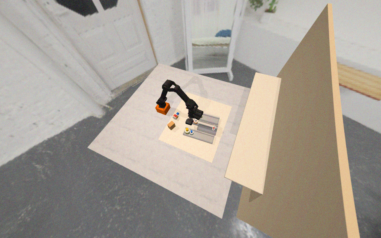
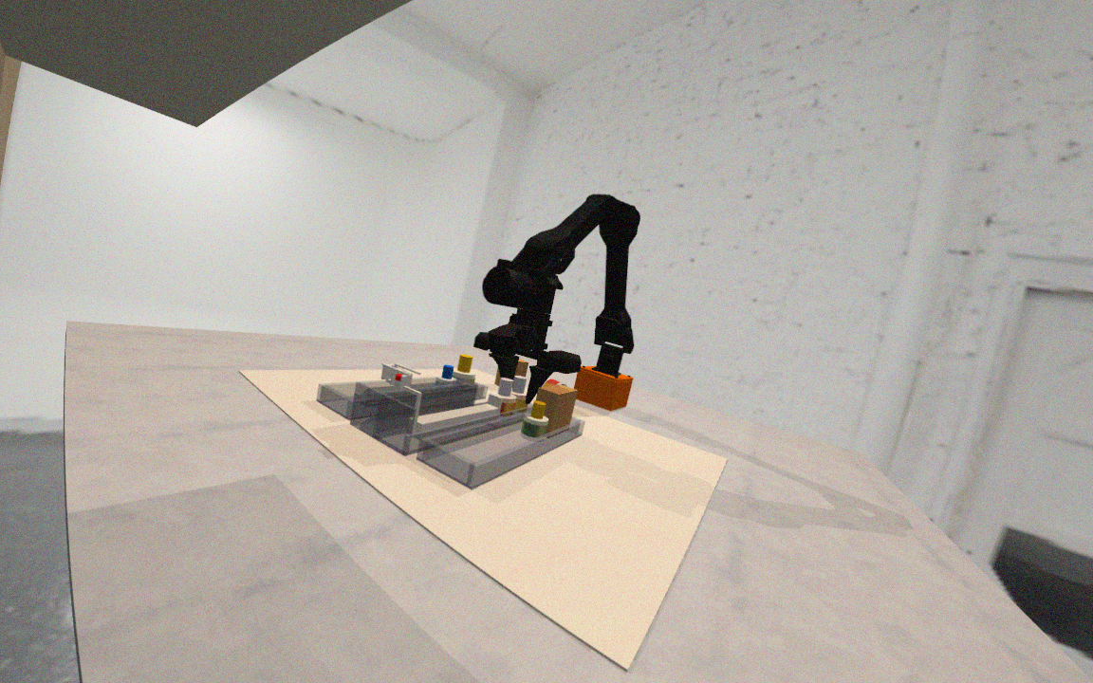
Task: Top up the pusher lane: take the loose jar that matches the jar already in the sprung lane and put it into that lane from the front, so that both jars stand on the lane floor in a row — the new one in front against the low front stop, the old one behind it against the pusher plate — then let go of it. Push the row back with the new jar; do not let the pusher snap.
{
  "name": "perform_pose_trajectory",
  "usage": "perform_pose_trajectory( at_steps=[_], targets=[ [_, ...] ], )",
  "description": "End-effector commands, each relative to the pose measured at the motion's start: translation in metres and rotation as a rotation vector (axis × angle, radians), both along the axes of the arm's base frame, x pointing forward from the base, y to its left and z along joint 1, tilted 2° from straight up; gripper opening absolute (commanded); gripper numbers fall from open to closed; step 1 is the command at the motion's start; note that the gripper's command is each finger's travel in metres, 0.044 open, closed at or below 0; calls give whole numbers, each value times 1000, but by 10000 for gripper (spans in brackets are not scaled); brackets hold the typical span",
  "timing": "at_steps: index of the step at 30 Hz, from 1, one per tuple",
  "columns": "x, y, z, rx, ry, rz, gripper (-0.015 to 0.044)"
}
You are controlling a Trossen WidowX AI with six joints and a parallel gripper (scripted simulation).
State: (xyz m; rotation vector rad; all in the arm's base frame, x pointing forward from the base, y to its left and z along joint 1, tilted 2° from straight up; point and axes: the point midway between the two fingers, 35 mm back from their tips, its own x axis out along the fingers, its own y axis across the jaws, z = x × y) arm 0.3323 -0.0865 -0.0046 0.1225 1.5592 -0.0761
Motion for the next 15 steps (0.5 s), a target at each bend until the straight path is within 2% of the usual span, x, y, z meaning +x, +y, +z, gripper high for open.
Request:
perform_pose_trajectory(
  at_steps=[1, 15],
  targets=[
    [6, -1, 0, -7, -23, -3, 0],
    [3, -1, -1, -7, -22, -3, 0]
  ],
)
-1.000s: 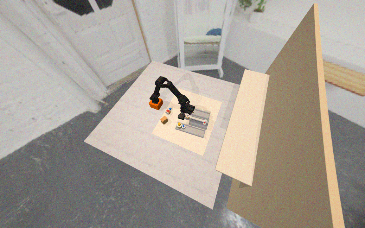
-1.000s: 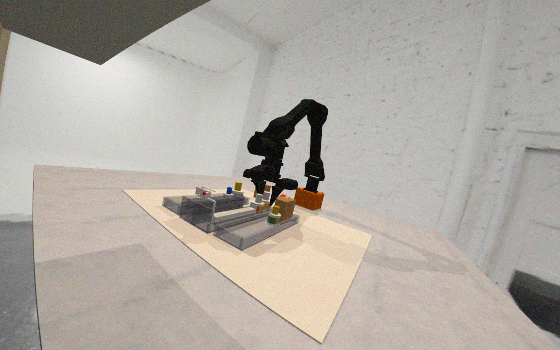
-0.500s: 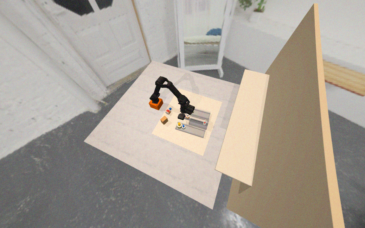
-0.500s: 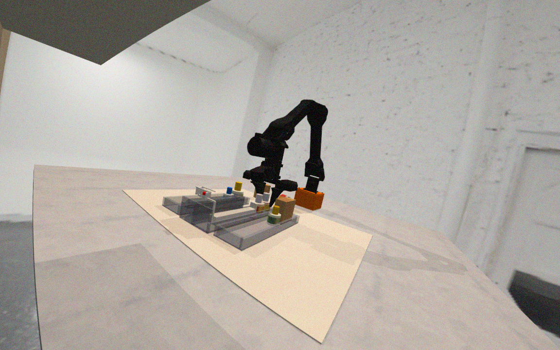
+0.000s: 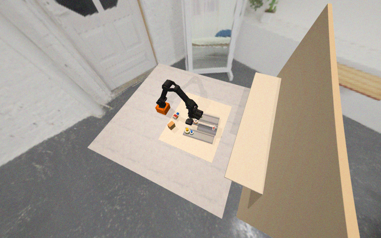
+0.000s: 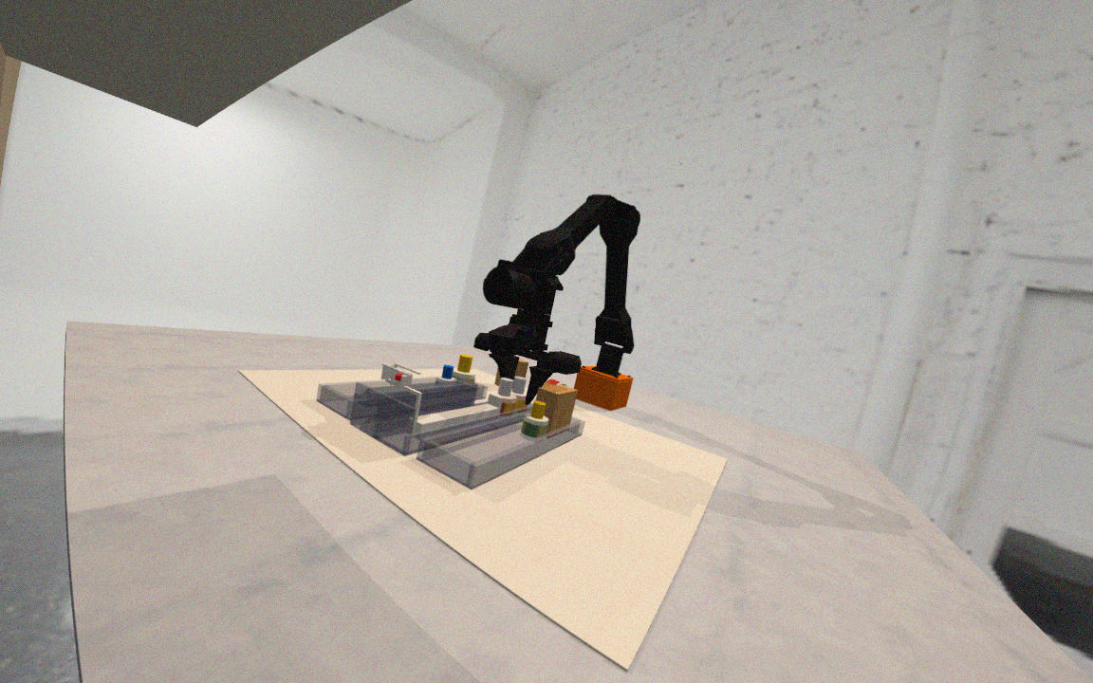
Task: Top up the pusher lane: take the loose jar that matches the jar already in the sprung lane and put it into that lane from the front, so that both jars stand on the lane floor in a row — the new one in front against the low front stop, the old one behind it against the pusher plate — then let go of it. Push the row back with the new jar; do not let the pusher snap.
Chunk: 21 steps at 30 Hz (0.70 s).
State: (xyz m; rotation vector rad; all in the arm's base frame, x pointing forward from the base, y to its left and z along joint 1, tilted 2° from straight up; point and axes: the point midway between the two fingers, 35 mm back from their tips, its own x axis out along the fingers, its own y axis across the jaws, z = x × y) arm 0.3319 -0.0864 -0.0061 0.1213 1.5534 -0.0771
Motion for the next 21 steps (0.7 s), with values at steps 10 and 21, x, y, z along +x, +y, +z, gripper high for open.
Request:
perform_pose_trajectory(
  at_steps=[10, 21],
  targets=[
    [2, -1, 0, -5, -17, -3, 0],
    [0, -1, 0, -5, -16, -3, 0]
  ],
)
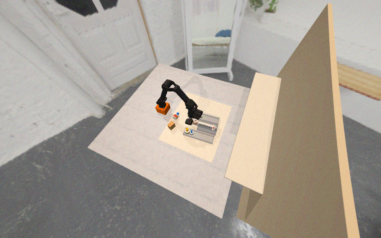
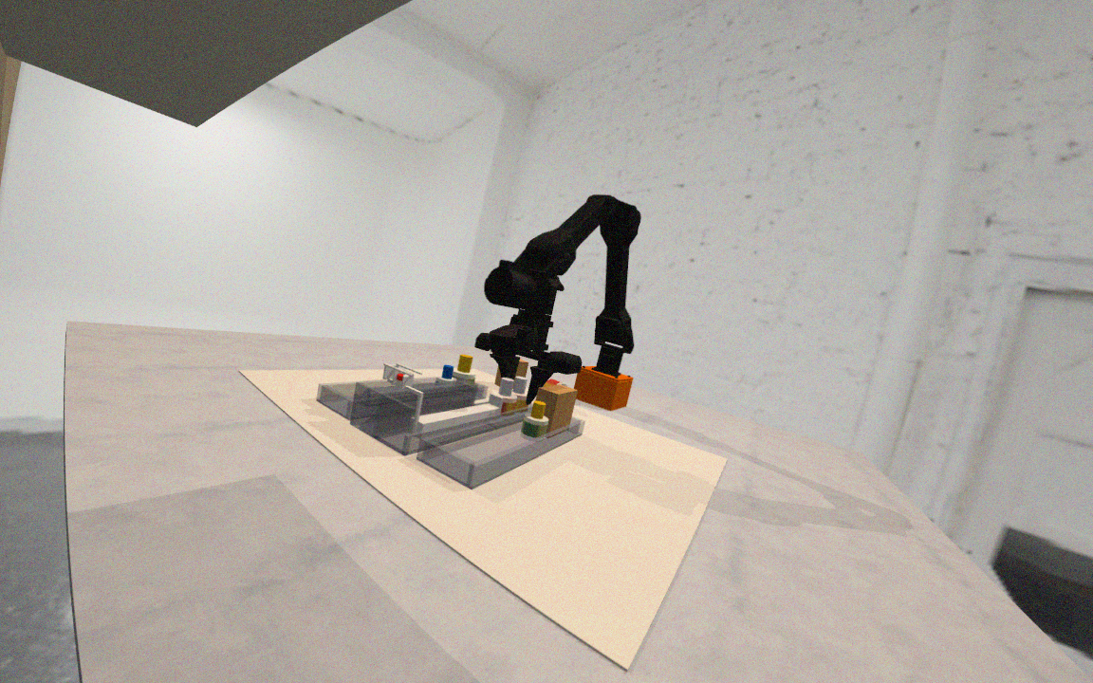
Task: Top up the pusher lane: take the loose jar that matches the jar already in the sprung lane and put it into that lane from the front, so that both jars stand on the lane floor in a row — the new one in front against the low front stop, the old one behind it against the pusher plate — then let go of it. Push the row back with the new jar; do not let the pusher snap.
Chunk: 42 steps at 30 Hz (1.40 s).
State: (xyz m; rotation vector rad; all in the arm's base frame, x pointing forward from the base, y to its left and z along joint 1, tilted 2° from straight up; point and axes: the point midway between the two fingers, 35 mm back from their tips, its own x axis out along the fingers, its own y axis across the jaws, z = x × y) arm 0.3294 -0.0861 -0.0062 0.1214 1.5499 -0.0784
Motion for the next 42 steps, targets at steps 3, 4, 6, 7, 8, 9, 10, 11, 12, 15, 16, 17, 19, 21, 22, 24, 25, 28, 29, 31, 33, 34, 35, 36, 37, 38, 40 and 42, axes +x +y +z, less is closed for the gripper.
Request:
perform_pose_trajectory(
  at_steps=[3, 4, 6, 7, 8, 9, 10, 11, 12, 15, 16, 17, 19, 21, 22, 24, 25, 28, 29, 31, 33, 34, 35, 36, 37, 38, 40, 42],
  targets=[
    [2, -1, 0, -4, -13, -2, 0],
    [2, -1, 0, -4, -13, -2, 0],
    [1, -1, 0, -4, -13, -2, 0],
    [1, -1, 0, -4, -13, -2, 0],
    [1, -1, 0, -4, -13, -2, 0],
    [1, -1, 0, -4, -13, -2, 0],
    [1, -1, 0, -4, -13, -2, 0],
    [1, -1, 0, -4, -13, -2, 0],
    [0, -1, 0, -4, -13, -2, 0],
    [0, -1, 0, -4, -13, -2, 0],
    [0, -1, 0, -4, -13, -2, 0],
    [0, -1, 0, -4, -13, -2, 0],
    [-1, -1, 0, -4, -13, -2, 0],
    [-1, 0, 0, -4, -13, -2, 0],
    [-1, 0, 0, -4, -13, -2, 0],
    [-2, 0, 0, -4, -13, -2, 0],
    [-2, 0, 0, -4, -13, -2, 0],
    [-2, 0, 0, -4, -13, -2, 0],
    [-2, 0, 0, -4, -13, -2, 0],
    [-3, 0, 0, -4, -13, -2, 0],
    [-5, 1, 0, -4, -12, -2, 0],
    [-6, 1, 0, -4, -12, -2, 0],
    [-7, 1, 0, -4, -12, -2, 0],
    [-7, 1, 0, -4, -12, -2, 0],
    [-7, 1, 0, -4, -12, -2, 0],
    [-7, 1, 0, -4, -12, -2, 0],
    [-7, 1, 0, -4, -12, -2, 0],
    [-7, 1, 0, -4, -12, -2, 0]
  ],
)
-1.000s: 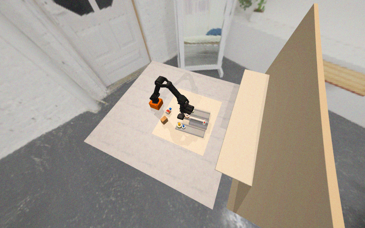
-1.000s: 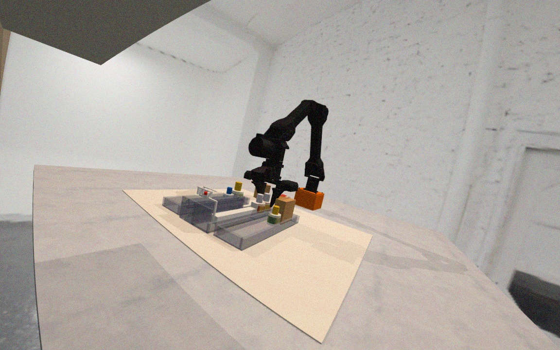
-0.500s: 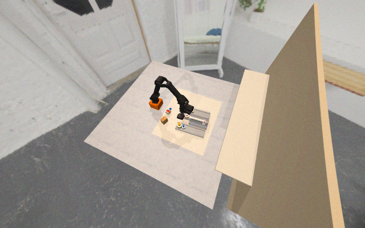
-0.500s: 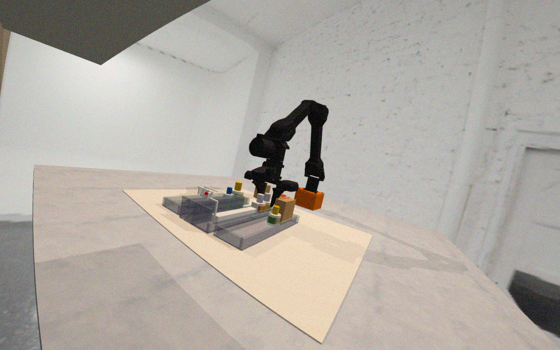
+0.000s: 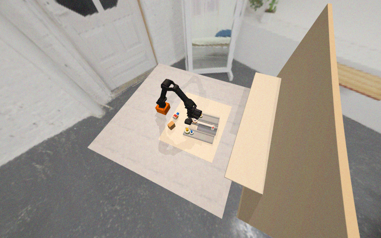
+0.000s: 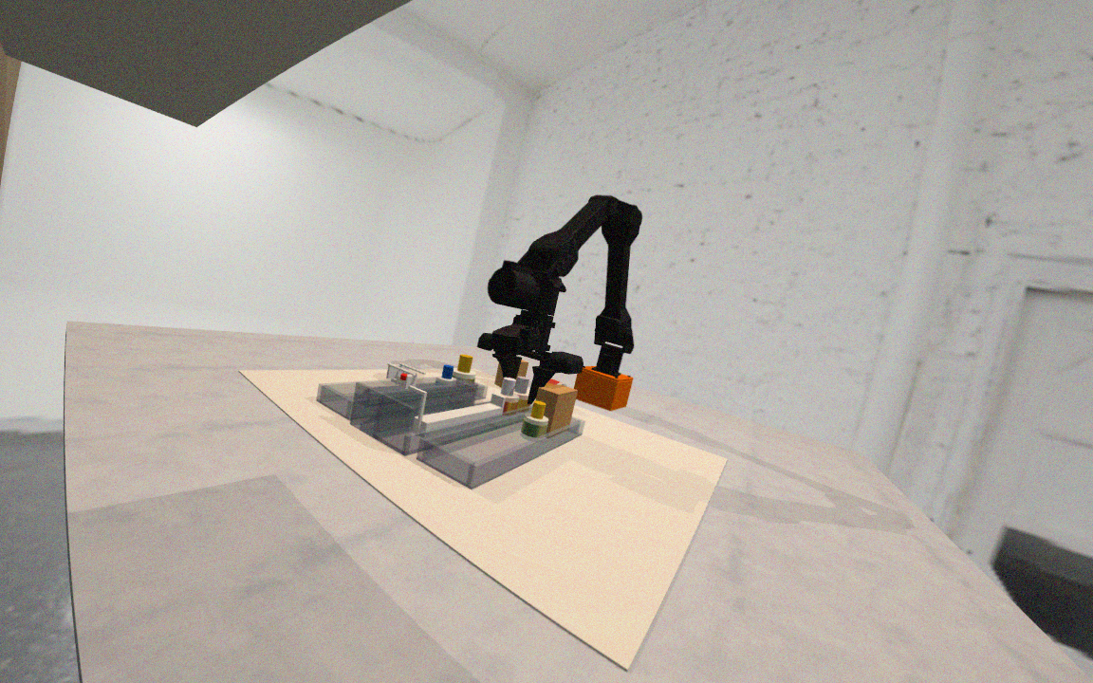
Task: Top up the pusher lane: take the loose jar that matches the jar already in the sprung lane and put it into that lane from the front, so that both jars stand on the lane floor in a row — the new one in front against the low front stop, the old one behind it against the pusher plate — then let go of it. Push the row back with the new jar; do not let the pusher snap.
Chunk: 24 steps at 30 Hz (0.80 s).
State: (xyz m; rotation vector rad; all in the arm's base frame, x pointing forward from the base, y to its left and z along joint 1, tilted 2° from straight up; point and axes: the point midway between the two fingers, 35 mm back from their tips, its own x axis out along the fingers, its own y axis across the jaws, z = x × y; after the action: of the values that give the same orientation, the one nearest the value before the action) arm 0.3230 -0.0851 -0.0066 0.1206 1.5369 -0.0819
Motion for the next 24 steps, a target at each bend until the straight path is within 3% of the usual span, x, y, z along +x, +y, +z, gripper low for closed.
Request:
perform_pose_trajectory(
  at_steps=[1, 3, 15, 24],
  targets=[
    [-1, 0, 0, -1, 0, 0, 0],
    [-1, 0, 0, -1, 0, 0, 0],
    [0, 0, 0, -1, 0, 0, 302],
    [-1, 0, 20, -1, 0, 0, 302]
  ],
)
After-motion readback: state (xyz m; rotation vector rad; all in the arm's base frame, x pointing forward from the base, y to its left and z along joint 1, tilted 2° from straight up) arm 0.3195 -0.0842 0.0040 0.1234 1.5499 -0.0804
